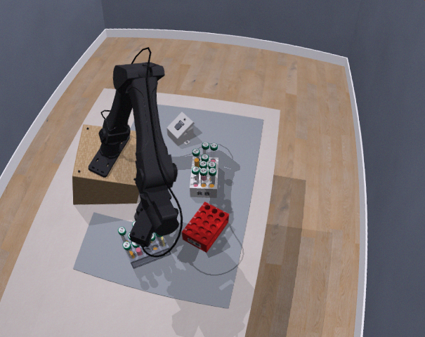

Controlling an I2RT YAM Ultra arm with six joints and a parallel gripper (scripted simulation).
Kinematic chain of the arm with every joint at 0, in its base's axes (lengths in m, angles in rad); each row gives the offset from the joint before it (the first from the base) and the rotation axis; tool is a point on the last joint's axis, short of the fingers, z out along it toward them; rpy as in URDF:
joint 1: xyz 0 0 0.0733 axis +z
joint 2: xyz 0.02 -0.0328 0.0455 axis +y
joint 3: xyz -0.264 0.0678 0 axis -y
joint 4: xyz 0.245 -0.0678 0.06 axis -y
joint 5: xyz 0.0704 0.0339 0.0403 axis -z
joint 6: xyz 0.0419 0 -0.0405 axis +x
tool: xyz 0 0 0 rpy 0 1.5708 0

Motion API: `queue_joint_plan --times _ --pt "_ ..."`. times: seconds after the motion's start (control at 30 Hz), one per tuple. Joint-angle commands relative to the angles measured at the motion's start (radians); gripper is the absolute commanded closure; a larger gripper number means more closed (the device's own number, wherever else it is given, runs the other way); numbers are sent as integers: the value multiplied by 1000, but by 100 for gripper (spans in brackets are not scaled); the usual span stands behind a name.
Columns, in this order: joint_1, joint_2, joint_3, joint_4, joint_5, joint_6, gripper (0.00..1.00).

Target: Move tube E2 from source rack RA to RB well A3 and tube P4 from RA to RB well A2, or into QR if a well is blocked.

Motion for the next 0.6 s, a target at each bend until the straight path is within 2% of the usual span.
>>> queue_joint_plan --times 0.0,0.57 --pt "0 -4 10 -2 5 2 100" --pt "0 -4 10 -2 5 2 100"
